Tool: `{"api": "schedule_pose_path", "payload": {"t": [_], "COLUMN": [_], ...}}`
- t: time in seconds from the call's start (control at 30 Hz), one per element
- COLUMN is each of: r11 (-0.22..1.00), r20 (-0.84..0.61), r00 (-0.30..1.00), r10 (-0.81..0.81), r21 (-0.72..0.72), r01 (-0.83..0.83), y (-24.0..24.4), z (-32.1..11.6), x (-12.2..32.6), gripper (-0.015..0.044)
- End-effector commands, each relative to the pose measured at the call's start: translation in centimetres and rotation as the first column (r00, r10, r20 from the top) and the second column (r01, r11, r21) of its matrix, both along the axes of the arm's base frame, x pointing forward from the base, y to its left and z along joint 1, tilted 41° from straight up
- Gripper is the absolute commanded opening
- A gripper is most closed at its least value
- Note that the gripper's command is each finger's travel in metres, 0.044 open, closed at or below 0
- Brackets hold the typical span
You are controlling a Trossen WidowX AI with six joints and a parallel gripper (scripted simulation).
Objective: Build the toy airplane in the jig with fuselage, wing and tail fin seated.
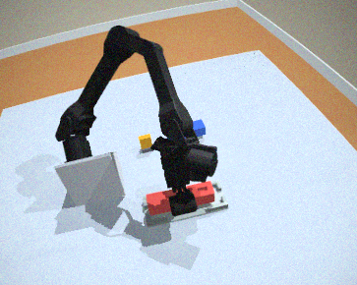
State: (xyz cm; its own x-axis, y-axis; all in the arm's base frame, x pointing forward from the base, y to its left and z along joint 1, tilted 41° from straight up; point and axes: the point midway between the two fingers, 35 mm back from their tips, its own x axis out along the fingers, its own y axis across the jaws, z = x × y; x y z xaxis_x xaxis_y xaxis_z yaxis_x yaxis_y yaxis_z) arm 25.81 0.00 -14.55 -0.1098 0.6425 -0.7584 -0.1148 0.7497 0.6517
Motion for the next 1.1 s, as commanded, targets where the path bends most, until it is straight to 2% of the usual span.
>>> {"api": "schedule_pose_path", "payload": {"t": [0.0, 0.23, 0.4, 0.93, 1.07], "r11": [1.0, 1.0, 1.0, 1.0, 1.0], "r20": [-0.002, -0.001, -0.001, -0.001, -0.001], "r00": [1.0, 1.0, 1.0, 1.0, 1.0], "r10": [-0.006, 0.0, 0.0, 0.0, 0.0], "r21": [0.004, 0.0, 0.0, 0.0, 0.0], "r01": [0.006, 0.0, 0.0, 0.0, 0.0], "y": [0.2, 0.06, 0.06, 0.06, 0.06], "z": [-0.15, -0.05, -0.05, -0.05, -0.05], "x": [-0.07, -0.04, -0.04, -0.04, -0.04], "gripper": [0.0196, 0.0149, 0.0018, 0.0438, 0.044]}}
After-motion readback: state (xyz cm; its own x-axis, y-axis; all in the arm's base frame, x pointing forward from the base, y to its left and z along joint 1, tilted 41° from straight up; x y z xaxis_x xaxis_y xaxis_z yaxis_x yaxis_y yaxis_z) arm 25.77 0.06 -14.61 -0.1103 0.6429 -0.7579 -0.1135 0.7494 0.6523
